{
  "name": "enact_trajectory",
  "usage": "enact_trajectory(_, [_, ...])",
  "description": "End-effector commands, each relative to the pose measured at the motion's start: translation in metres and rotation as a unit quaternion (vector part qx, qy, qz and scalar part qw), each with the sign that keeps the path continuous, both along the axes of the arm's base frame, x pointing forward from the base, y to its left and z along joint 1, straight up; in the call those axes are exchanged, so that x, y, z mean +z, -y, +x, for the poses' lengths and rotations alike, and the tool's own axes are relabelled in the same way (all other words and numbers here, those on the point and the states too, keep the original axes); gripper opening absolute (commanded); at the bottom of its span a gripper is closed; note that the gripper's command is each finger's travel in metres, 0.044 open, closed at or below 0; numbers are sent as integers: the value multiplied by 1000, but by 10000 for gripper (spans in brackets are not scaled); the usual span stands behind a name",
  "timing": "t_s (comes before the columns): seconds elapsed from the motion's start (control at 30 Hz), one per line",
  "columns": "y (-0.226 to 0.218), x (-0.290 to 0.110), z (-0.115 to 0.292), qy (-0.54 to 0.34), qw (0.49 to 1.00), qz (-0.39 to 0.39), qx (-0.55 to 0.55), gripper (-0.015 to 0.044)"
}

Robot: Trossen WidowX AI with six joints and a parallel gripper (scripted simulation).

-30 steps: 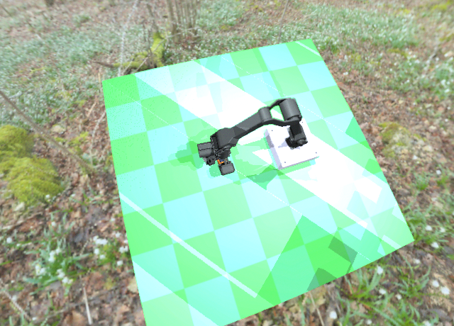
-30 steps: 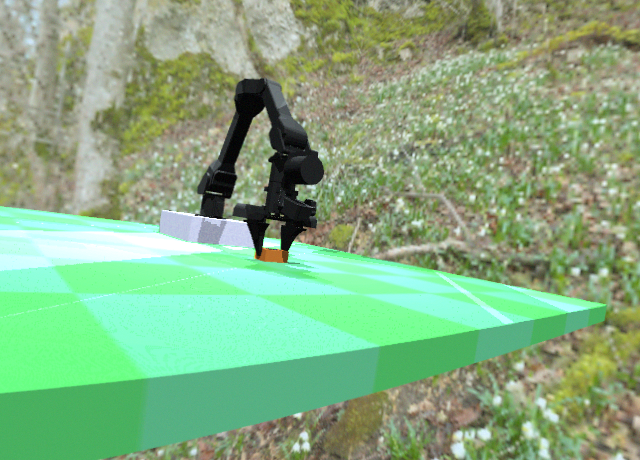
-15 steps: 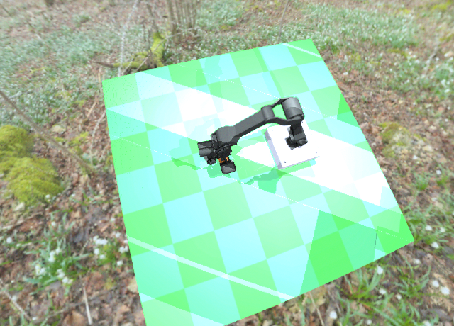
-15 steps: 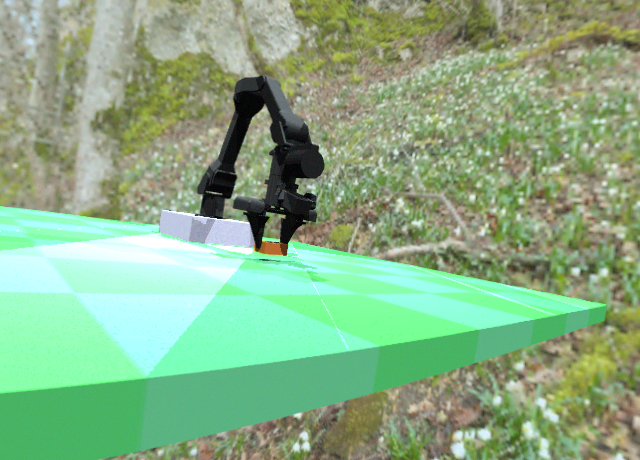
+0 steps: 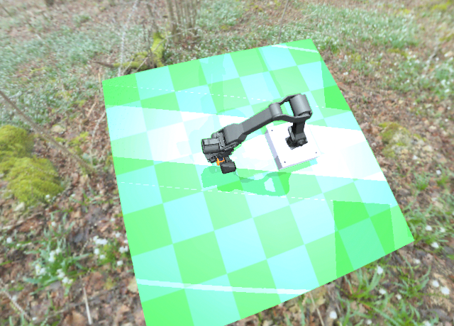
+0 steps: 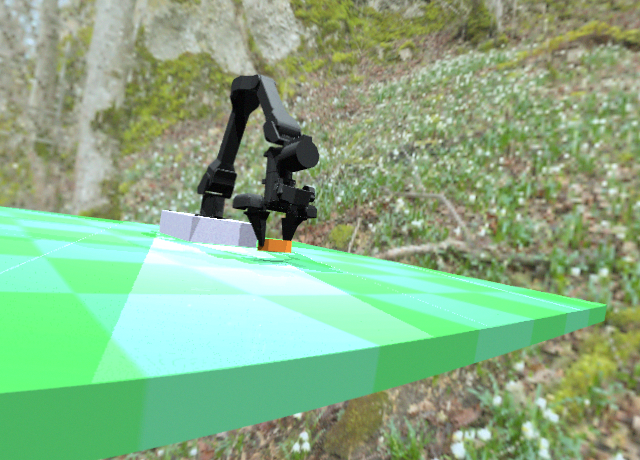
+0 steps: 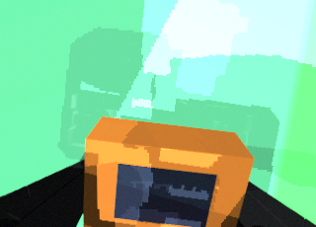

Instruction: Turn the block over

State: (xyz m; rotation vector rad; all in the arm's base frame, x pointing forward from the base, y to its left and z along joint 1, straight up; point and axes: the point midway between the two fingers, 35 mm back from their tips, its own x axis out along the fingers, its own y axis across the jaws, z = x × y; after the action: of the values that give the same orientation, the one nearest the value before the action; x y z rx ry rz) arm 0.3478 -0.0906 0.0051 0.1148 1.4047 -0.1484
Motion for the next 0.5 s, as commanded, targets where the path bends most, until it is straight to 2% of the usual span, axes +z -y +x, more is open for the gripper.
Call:
enact_trajectory(0.0, [0, 0, 1, 30, 1000, -3, 0, 0])
enact_trajectory(0.47, [-1, -2, -2, 140, 990, -22, 1, 0])
